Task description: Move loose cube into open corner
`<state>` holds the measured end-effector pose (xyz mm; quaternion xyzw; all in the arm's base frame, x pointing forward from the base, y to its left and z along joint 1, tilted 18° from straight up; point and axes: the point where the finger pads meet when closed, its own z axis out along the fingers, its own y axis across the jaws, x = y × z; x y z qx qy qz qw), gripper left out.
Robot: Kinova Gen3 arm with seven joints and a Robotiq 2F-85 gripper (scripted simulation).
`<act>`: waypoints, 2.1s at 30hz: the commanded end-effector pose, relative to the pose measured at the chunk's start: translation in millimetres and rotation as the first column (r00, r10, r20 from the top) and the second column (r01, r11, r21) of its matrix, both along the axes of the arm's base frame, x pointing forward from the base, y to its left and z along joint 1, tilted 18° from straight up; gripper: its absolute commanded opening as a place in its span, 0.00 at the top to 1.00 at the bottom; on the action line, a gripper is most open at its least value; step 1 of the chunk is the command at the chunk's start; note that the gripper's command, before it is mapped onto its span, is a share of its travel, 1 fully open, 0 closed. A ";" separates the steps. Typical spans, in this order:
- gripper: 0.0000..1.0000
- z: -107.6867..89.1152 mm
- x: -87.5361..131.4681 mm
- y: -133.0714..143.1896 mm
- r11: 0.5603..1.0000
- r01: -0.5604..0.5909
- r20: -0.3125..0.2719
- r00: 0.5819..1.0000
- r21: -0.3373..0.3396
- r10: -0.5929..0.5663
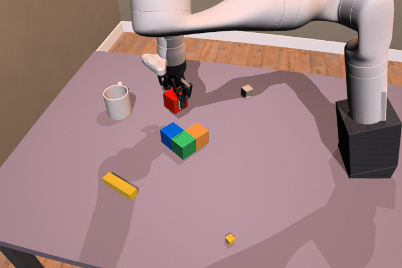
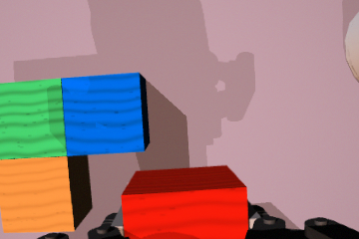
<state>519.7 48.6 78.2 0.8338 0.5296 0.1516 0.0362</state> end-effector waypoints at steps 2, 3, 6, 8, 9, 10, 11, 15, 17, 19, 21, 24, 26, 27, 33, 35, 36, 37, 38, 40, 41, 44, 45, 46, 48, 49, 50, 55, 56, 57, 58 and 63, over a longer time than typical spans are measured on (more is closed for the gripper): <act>0.90 2.2 2.6 4.1 1.000 -0.012 0.007 1.000 0.005 0.012; 0.90 2.2 2.6 4.1 1.000 -0.012 0.007 1.000 0.005 0.012; 0.90 2.2 2.6 4.1 1.000 -0.012 0.007 1.000 0.005 0.012; 0.90 2.2 2.6 4.1 1.000 -0.012 0.007 1.000 0.005 0.012; 0.90 2.2 2.6 4.1 1.000 -0.012 0.007 1.000 0.005 0.012; 0.90 2.2 2.6 4.1 1.000 -0.012 0.007 1.000 0.005 0.012; 0.90 2.2 2.6 4.1 1.000 -0.012 0.007 1.000 0.005 0.012; 0.90 2.2 2.6 4.1 1.000 -0.012 0.007 1.000 0.005 0.012; 0.90 2.2 2.6 4.1 1.000 -0.012 0.007 1.000 0.005 0.012; 0.90 2.2 2.6 4.1 1.000 -0.012 0.007 1.000 0.005 0.012; 0.90 2.2 2.6 4.1 1.000 -0.012 0.007 1.000 0.005 0.012; 0.90 2.2 2.6 4.1 1.000 -0.012 0.007 1.000 0.005 0.012; 0.90 2.2 2.6 4.1 1.000 -0.012 0.007 1.000 0.005 0.012; 0.90 2.2 2.6 4.1 1.000 -0.012 0.007 1.000 0.005 0.012; 0.90 1.4 2.9 4.2 1.000 -0.012 0.007 1.000 0.005 0.012; 0.90 0.8 3.0 4.3 1.000 -0.012 0.007 1.000 0.005 0.012; 0.90 0.5 3.1 4.4 1.000 -0.012 0.007 1.000 0.005 0.012; 0.90 0.1 3.3 4.4 1.000 -0.012 0.007 1.000 0.005 0.012; 0.90 -0.3 3.4 4.5 1.000 -0.012 0.007 1.000 0.005 0.012; 0.90 -0.8 3.5 4.5 1.000 -0.012 0.007 1.000 0.005 0.012; 0.90 -0.8 3.5 4.5 1.000 -0.012 0.007 1.000 0.005 0.012; 0.90 -2.6 4.1 4.7 1.000 -0.012 0.007 1.000 0.005 0.012; 0.90 -3.3 4.3 4.8 1.000 -0.012 0.007 1.000 0.005 0.012; 0.90 -4.1 4.5 4.9 1.000 -0.012 0.007 1.000 0.005 0.012; 0.90 -5.7 5.1 5.1 1.000 -0.012 0.007 1.000 0.005 0.012; 0.90 -6.6 5.3 5.2 1.000 -0.012 0.007 1.000 0.005 0.012; 0.90 -7.6 5.6 5.3 1.000 -0.012 0.007 1.000 0.005 0.012; 0.90 -13.0 7.3 6.0 1.000 -0.012 0.007 1.000 0.005 0.012; 0.90 -14.3 7.7 6.1 1.000 -0.012 0.007 1.000 0.005 0.012; 0.90 -14.3 7.7 6.1 1.000 -0.012 0.007 1.000 0.005 0.012; 0.90 -14.3 7.7 6.1 1.000 -0.012 0.007 1.000 0.005 0.012; 0.90 -21.0 9.7 7.0 1.000 -0.012 0.007 1.000 0.005 0.012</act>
